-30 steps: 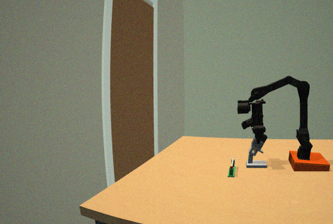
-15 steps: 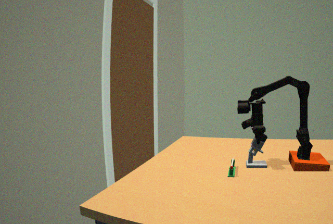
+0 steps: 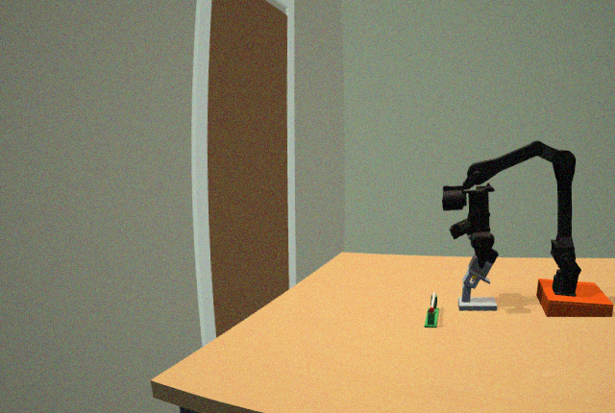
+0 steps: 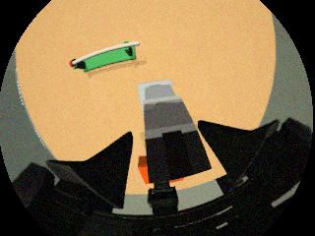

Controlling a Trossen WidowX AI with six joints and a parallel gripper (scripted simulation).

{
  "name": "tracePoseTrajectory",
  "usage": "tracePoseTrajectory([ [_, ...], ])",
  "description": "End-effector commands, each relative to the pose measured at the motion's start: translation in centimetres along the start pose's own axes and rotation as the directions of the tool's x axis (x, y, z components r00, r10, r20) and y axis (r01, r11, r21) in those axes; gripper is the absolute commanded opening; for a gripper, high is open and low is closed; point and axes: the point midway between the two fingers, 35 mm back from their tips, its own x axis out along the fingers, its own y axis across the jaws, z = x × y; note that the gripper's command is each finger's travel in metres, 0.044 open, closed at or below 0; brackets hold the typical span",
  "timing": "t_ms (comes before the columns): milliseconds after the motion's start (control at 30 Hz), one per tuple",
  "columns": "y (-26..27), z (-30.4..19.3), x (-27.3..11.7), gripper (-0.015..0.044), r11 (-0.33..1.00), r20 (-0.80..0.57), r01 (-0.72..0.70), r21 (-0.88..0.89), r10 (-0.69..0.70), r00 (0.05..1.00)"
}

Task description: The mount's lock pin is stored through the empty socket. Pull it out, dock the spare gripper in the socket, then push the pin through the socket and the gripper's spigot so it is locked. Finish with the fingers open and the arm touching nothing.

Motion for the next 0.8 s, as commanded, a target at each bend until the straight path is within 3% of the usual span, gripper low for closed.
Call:
tracePoseTrajectory([
  [0,0.0,-0.4,-0.6,0.044,1.0,-0.002,-0.001,0.0,0.001,1.0],
  [767,0.1,-2.6,-4.4,0.044,1.0,-0.005,-0.001,0.007,0.001,1.0],
])
